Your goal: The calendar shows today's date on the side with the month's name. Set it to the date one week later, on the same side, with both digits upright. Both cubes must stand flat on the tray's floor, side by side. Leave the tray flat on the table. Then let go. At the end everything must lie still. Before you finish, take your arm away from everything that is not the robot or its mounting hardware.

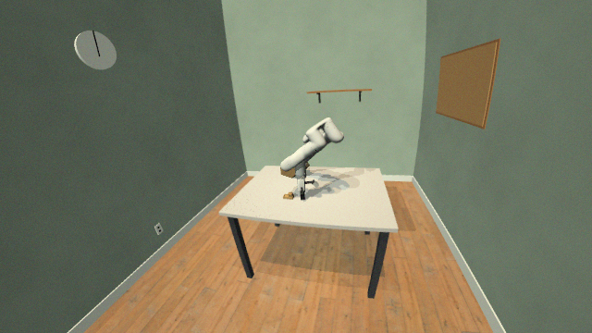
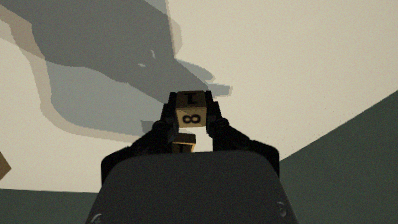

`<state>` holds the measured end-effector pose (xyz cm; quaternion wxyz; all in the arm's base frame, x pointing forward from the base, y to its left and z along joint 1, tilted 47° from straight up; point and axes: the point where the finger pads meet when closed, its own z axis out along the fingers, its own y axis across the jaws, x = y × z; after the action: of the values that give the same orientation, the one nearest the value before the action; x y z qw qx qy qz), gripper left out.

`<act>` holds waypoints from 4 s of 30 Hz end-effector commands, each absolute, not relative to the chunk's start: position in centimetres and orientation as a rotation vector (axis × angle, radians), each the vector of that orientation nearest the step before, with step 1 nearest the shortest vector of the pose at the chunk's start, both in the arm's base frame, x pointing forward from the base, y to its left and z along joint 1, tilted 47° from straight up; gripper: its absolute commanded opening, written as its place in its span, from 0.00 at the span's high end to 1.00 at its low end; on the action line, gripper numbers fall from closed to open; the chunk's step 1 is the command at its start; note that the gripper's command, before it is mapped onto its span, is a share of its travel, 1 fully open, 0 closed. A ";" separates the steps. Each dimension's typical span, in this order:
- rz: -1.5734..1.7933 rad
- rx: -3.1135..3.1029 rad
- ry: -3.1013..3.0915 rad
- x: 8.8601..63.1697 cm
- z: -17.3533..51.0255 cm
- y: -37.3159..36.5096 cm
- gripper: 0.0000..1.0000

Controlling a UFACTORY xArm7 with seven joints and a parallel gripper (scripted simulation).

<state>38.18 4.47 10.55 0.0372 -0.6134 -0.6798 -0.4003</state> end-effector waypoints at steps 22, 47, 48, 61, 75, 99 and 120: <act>-1.231 -1.886 -2.086 38.2 10.6 4.3 0.73; -1.231 -1.886 -2.086 38.2 10.6 4.3 0.73; -1.231 -1.886 -2.086 38.2 10.6 4.3 0.73; -1.231 -1.886 -2.086 38.2 10.6 4.3 0.73; -1.231 -1.886 -2.086 38.2 10.6 4.3 0.57; -1.231 -1.886 -2.086 37.0 12.5 2.7 0.53; -1.231 -1.886 -2.086 34.2 16.7 -0.9 0.00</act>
<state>34.31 -0.73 16.49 0.0368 -0.6134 -0.6796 -0.4007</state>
